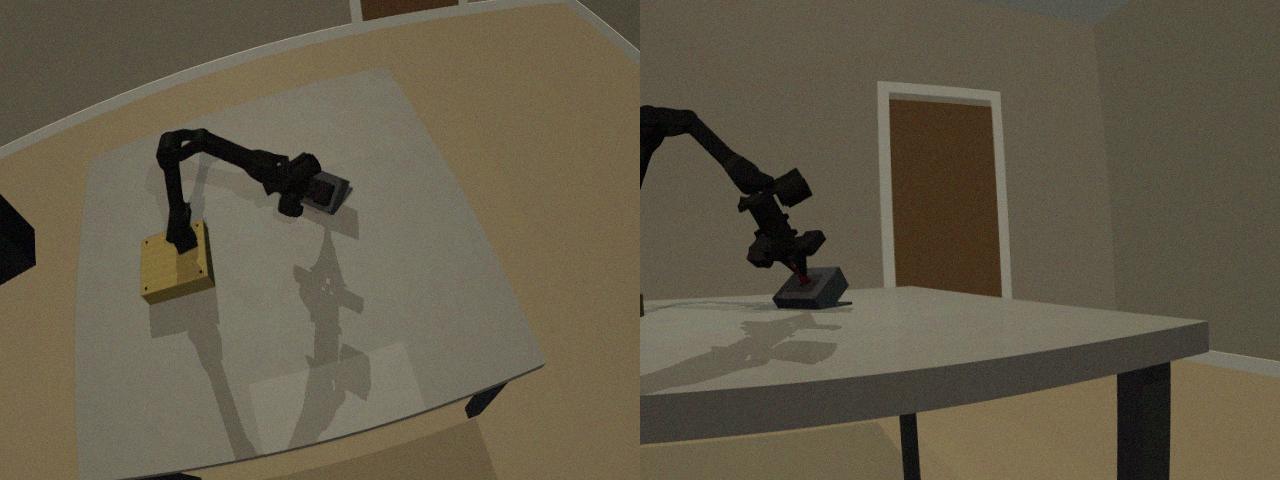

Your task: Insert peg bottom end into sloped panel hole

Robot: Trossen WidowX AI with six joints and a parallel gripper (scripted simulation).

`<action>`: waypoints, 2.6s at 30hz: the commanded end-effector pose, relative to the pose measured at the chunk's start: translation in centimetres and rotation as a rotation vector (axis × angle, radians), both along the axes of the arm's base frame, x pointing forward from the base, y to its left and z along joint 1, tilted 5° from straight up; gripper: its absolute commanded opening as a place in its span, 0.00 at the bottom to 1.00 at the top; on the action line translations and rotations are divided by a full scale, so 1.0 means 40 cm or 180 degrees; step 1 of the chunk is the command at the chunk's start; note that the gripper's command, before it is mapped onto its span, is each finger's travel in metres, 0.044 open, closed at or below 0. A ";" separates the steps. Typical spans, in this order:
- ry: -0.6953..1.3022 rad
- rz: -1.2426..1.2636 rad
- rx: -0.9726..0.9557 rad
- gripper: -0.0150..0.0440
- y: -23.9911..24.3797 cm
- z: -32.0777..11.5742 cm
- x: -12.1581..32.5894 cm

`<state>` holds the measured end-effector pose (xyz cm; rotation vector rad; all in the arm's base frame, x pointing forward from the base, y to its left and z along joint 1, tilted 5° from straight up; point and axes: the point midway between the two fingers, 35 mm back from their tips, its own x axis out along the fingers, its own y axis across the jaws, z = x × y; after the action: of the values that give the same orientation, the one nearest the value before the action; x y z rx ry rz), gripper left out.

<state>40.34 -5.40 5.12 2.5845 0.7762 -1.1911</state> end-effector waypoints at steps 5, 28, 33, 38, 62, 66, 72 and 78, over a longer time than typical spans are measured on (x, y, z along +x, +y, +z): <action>0.0014 -0.0014 -0.0002 0.25 0.000 -0.009 0.002; -0.0009 0.0000 -0.0002 0.52 0.002 -0.008 0.004; -0.0009 0.0000 -0.0002 0.74 0.002 -0.008 0.004; -0.0005 -0.0001 -0.0003 0.97 -0.002 -0.001 0.000; 0.0045 -0.0017 -0.0011 1.00 -0.063 0.097 -0.068; 0.0052 -0.0020 -0.0010 1.00 -0.073 0.113 -0.081; 0.0061 -0.0024 -0.0009 1.00 -0.088 0.136 -0.103; 0.0069 -0.0028 -0.0006 1.00 -0.101 0.154 -0.125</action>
<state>35.52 -9.22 10.63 2.5802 0.7690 -1.2400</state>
